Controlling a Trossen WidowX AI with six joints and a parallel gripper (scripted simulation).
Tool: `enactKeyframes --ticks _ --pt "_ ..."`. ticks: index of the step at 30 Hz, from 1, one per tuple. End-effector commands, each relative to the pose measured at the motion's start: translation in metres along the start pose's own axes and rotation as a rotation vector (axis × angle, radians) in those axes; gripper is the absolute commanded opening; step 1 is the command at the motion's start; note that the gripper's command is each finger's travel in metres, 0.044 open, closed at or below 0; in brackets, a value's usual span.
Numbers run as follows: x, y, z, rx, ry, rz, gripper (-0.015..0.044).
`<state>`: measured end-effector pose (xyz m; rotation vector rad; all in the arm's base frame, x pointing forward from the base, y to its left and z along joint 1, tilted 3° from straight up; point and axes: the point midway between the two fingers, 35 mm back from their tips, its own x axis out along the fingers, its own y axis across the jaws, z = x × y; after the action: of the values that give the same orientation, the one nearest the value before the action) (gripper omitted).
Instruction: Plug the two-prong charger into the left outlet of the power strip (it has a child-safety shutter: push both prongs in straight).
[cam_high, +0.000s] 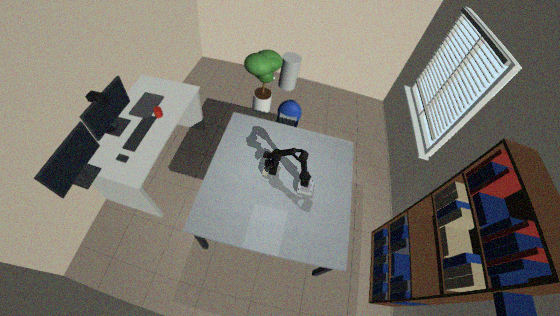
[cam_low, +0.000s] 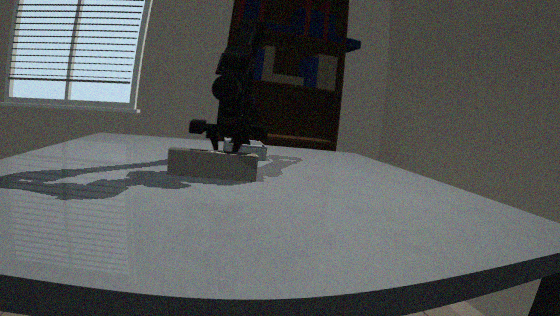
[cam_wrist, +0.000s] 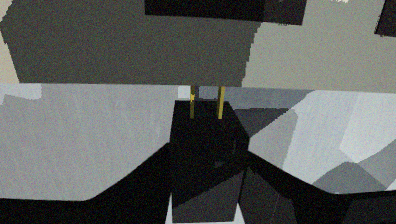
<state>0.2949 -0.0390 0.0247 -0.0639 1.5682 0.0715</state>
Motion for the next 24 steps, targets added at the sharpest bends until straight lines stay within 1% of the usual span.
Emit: enactKeyframes --ticks 1,24 --pt "-0.0004 0.0007 0.0016 0.004 0.000 0.004 0.0000" --pt "-0.0008 0.0006 0.0055 0.004 -0.001 0.004 0.0000"
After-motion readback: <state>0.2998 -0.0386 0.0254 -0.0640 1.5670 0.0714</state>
